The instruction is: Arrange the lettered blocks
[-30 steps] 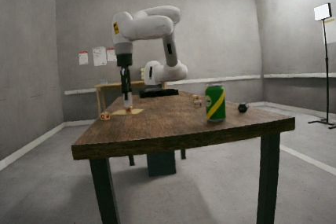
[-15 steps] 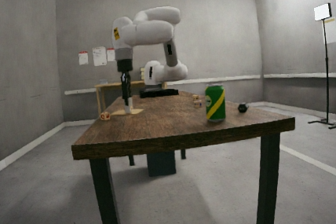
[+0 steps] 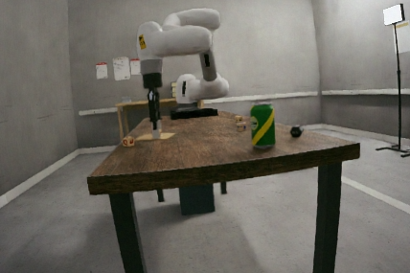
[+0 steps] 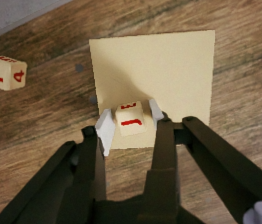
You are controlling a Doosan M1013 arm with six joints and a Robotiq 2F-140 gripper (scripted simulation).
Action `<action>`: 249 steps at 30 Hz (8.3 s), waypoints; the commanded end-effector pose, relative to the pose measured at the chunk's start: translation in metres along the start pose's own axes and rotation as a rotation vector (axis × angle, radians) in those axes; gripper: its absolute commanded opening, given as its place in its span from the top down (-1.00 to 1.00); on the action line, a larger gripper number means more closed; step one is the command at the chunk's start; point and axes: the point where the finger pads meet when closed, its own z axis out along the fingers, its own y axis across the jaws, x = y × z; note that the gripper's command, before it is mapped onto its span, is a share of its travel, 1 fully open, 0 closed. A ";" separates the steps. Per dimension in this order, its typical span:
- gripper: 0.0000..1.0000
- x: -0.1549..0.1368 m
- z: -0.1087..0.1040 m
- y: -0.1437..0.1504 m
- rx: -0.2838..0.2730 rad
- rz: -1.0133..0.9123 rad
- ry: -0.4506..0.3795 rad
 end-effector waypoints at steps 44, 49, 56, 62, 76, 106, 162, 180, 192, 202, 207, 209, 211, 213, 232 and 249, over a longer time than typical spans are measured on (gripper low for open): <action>0.51 0.000 -0.002 -0.001 0.002 0.000 0.000; 0.51 0.000 -0.002 -0.001 0.002 0.000 0.000; 0.51 0.000 -0.017 -0.001 0.002 0.000 0.000; 0.51 0.000 -0.045 0.000 0.002 0.000 0.000; 0.51 0.000 -0.102 0.000 0.002 0.000 0.000; 0.51 0.016 -0.101 0.031 0.002 0.094 0.000; 0.51 0.016 -0.006 0.031 0.002 0.094 0.000; 0.51 0.016 -0.006 0.031 0.002 0.094 0.000; 0.51 0.016 -0.003 0.031 0.002 0.094 0.000; 0.51 0.016 -0.003 0.031 0.002 0.094 0.000; 0.51 0.016 -0.003 0.031 0.002 0.094 0.000; 0.51 0.016 -0.003 0.031 0.002 0.094 0.000; 0.51 0.016 -0.003 0.031 0.002 0.094 0.000; 0.51 0.016 -0.003 0.031 0.002 0.094 0.000; 0.51 0.016 -0.003 0.031 0.002 0.094 0.000; 0.34 0.016 -0.003 0.031 0.002 0.094 0.000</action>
